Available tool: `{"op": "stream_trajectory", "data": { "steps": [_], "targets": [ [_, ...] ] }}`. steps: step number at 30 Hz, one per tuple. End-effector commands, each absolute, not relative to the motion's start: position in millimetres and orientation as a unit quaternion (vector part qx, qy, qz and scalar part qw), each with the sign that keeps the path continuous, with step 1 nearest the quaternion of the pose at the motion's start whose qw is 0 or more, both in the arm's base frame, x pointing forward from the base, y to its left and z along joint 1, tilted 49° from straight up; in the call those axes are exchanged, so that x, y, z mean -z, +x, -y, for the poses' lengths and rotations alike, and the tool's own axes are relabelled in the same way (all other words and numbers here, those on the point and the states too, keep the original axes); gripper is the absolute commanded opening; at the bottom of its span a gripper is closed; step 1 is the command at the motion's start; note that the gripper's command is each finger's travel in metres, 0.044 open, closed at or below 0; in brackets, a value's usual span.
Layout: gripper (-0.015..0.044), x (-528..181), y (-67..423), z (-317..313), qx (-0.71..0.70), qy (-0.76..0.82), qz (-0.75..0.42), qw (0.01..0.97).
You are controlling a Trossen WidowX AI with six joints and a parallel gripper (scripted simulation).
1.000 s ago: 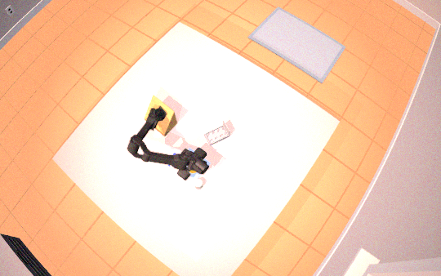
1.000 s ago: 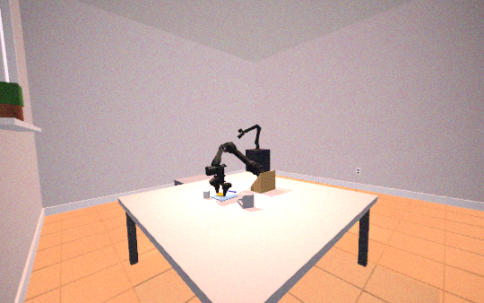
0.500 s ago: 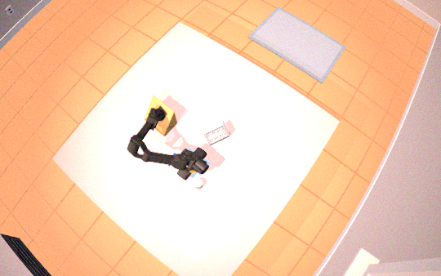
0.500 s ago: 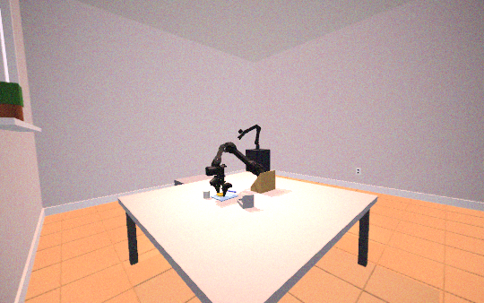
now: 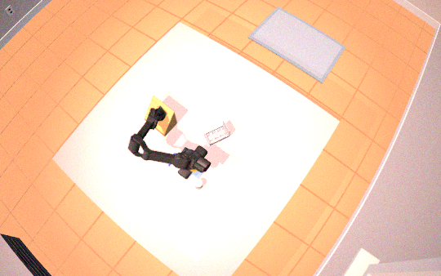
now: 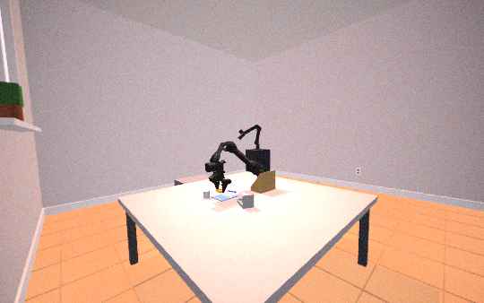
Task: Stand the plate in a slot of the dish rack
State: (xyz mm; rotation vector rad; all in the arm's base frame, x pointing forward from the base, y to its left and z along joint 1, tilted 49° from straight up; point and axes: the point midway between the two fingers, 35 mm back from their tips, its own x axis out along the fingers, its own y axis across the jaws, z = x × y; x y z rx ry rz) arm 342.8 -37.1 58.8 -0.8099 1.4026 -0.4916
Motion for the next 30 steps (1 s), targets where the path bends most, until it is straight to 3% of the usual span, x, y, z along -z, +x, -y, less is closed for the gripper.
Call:
{"op": "stream_trajectory", "data": {
  "steps": [1, 30],
  "targets": [
    [0.0, -71.7, 344.8, 18.1, 0.212, -0.357, -0.62, 0.666],
    [0.0, -149.3, 331.8, -73.3, 0.206, -0.375, -0.619, 0.659]
  ]
}}
